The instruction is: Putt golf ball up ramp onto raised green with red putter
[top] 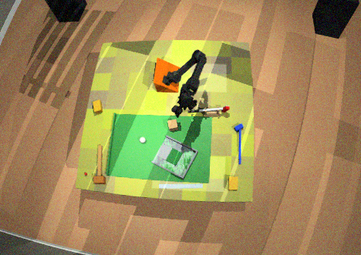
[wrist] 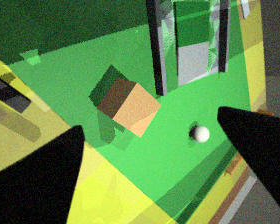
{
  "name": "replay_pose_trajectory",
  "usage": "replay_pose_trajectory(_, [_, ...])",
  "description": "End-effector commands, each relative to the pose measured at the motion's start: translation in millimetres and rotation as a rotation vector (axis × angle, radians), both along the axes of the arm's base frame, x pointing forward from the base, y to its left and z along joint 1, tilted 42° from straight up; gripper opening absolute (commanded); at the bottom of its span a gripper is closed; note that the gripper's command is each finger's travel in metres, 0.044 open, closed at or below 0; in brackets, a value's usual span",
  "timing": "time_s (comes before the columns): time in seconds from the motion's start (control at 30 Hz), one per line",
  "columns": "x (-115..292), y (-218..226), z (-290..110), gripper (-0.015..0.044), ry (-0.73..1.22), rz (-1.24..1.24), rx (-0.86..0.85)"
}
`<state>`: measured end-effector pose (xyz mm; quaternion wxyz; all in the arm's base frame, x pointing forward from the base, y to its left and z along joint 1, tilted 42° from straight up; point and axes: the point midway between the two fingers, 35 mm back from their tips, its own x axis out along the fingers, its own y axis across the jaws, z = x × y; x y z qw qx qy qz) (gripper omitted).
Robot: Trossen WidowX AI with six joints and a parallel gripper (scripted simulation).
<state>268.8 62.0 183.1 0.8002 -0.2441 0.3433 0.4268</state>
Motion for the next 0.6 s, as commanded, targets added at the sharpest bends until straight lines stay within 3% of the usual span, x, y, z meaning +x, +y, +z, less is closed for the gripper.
replay_pose_trajectory(0.0, [-47,66,-19,0.044,-0.014,0.626,0.186])
replay_pose_trajectory(0.13, [-62,84,-19,0.044,-0.056,0.791,0.29])
replay_pose_trajectory(0.57, [-62,85,-18,0.044,-0.057,0.794,0.293])
